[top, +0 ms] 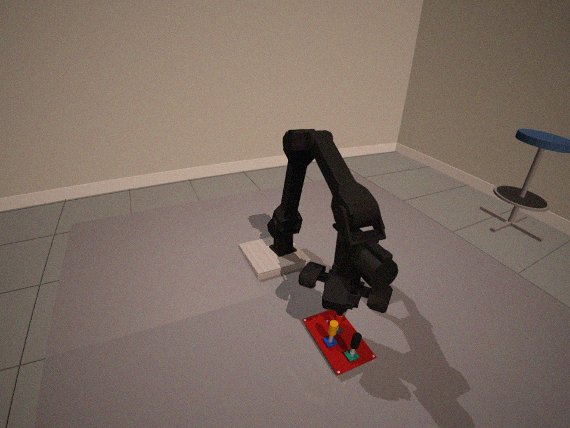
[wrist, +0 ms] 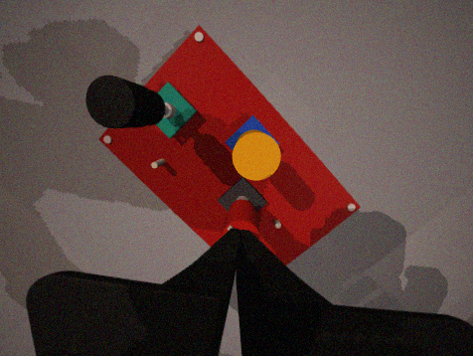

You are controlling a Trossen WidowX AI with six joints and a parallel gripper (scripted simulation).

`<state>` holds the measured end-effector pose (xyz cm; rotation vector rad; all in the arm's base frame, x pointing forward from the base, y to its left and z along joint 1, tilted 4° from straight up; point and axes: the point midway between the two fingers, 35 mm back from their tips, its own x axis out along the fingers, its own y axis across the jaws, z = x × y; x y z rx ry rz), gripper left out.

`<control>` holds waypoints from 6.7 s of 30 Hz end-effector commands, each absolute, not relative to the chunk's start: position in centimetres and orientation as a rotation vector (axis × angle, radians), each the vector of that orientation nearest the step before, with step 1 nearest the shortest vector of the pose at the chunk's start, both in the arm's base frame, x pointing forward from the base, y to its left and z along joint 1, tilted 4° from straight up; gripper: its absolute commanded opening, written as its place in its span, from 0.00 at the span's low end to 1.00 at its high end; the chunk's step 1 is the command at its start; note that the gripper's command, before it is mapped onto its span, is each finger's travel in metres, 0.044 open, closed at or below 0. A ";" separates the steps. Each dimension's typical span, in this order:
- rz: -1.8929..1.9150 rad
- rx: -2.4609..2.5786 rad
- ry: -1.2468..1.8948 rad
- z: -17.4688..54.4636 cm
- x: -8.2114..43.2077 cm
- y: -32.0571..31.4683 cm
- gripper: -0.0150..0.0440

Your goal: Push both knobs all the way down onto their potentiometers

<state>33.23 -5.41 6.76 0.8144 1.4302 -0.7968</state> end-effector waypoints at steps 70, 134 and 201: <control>-0.808 0.803 1.460 3.9 33.3 -5.4 0.25; -0.810 0.807 1.464 7.7 33.4 -5.5 0.43; -2.085 2.026 0.356 13.4 40.9 -7.3 0.25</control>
